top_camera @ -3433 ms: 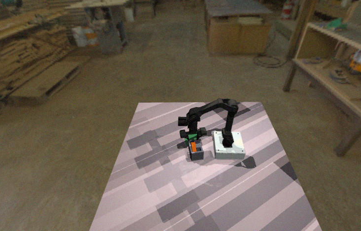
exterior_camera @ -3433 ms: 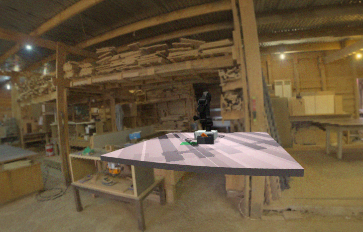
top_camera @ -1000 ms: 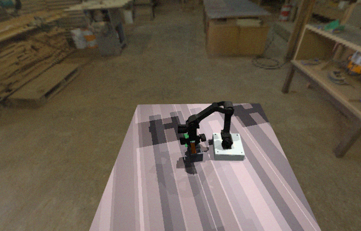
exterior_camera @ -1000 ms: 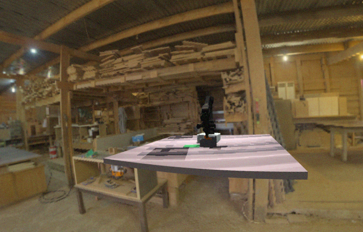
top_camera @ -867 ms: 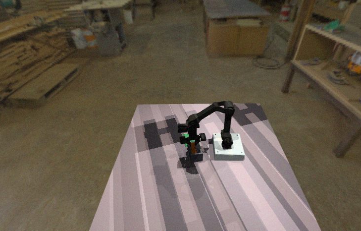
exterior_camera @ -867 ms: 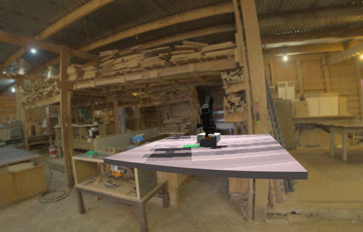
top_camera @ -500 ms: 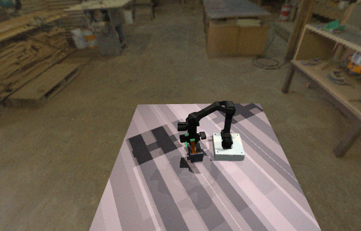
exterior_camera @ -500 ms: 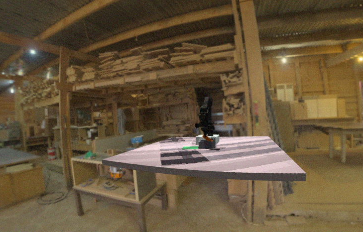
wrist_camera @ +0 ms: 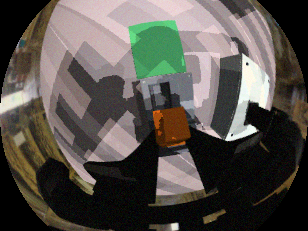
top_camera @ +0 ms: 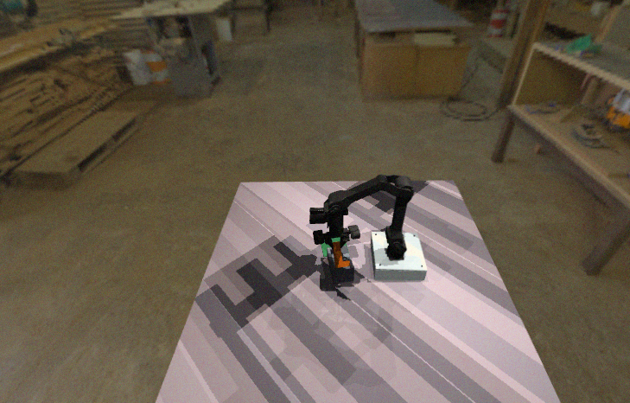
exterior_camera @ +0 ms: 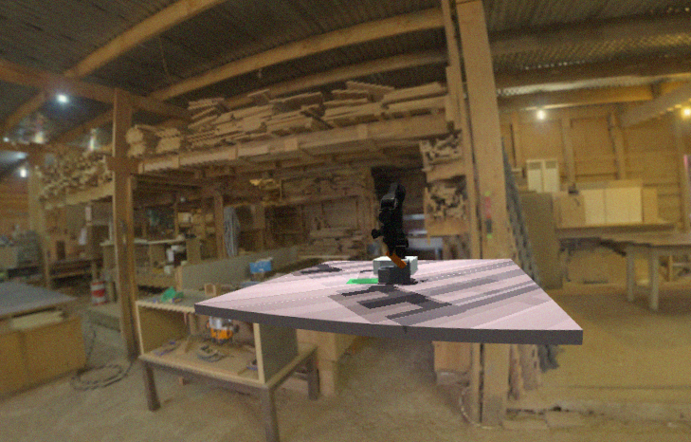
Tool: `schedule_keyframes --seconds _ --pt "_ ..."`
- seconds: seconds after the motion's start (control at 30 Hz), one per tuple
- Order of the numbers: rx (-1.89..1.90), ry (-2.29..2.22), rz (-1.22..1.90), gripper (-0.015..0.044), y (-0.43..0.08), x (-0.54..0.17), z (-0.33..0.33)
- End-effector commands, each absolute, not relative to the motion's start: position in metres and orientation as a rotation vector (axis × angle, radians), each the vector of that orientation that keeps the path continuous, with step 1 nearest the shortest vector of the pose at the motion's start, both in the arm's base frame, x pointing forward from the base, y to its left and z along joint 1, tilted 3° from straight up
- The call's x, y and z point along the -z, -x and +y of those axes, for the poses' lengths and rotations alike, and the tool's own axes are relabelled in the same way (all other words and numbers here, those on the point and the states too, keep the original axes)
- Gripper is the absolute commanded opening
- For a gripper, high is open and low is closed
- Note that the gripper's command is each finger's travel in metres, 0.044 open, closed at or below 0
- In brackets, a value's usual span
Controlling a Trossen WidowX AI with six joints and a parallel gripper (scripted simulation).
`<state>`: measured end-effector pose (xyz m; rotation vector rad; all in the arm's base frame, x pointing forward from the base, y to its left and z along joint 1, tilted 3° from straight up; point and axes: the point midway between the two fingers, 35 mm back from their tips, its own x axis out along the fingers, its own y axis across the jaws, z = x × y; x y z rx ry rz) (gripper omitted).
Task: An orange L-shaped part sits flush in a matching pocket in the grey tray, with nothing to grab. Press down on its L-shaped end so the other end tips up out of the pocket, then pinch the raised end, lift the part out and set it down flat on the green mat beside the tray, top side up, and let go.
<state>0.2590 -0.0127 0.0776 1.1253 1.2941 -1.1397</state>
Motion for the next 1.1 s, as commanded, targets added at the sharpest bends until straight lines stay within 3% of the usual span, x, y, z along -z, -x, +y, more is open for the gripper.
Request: schedule_keyframes --seconds 0.0,0.7,1.07 --pt "1.131 -1.131 1.289 0.0000 -0.261 -0.087 -0.012" --pt "1.131 -1.131 1.289 0.0000 -0.262 -0.110 -0.014" --pt "1.133 -1.128 1.287 0.0000 -0.262 -0.106 -0.051"
